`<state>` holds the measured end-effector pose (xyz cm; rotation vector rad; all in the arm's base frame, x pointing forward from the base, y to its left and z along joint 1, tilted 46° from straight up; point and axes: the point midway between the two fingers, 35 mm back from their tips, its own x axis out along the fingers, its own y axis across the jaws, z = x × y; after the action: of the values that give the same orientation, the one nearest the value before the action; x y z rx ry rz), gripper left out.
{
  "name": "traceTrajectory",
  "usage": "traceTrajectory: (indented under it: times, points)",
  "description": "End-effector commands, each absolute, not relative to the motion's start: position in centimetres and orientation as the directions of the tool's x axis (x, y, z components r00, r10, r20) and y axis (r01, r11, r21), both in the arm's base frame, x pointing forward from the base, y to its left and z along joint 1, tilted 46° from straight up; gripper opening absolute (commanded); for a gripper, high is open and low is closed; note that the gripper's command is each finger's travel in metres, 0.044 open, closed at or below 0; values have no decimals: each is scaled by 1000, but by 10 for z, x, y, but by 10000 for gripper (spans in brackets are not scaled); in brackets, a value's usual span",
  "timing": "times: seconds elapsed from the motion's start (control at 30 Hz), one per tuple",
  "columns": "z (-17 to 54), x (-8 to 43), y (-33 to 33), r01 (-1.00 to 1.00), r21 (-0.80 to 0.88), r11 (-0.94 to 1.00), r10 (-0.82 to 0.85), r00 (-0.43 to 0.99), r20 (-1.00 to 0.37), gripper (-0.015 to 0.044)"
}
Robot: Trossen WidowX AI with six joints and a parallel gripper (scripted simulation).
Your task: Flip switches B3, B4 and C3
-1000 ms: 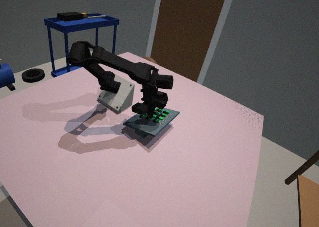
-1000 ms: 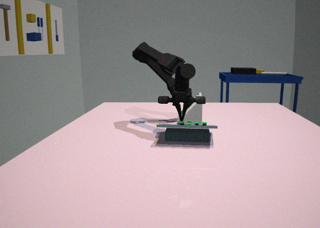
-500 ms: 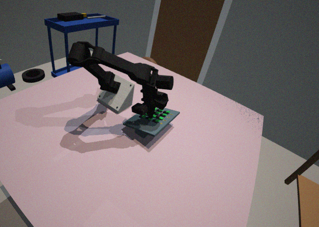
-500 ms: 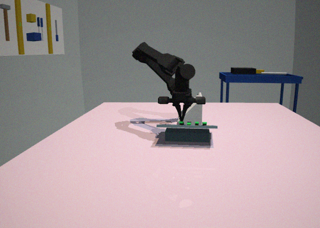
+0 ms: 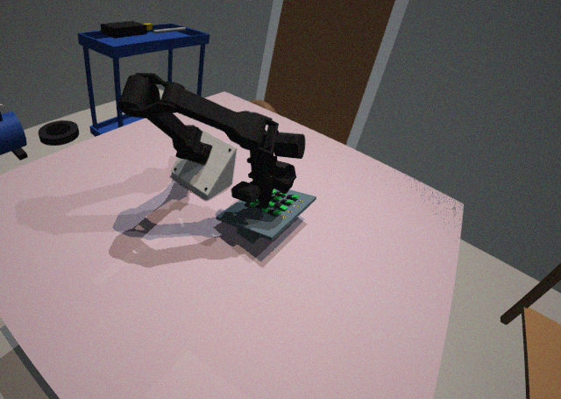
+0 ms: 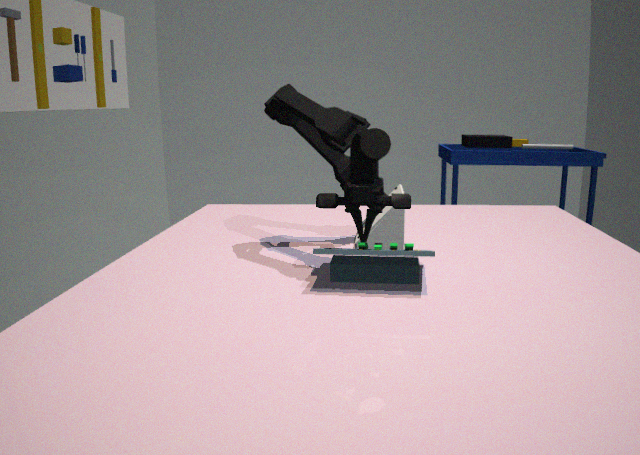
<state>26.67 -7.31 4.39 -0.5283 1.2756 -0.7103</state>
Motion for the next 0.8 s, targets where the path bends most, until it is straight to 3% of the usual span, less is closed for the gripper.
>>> traceTrajectory:
  times: [0.0,0.27,0.47,0.77]
  points:
    - [55,265,-59,183,-707,683,-730,139,-669,0]
    - [85,255,-26,179,-712,679,-734,155,-662,0]
    - [51,206,-5,177,-710,681,-732,154,-664,0]
    - [27,208,-29,178,-711,680,-733,178,-657,0]
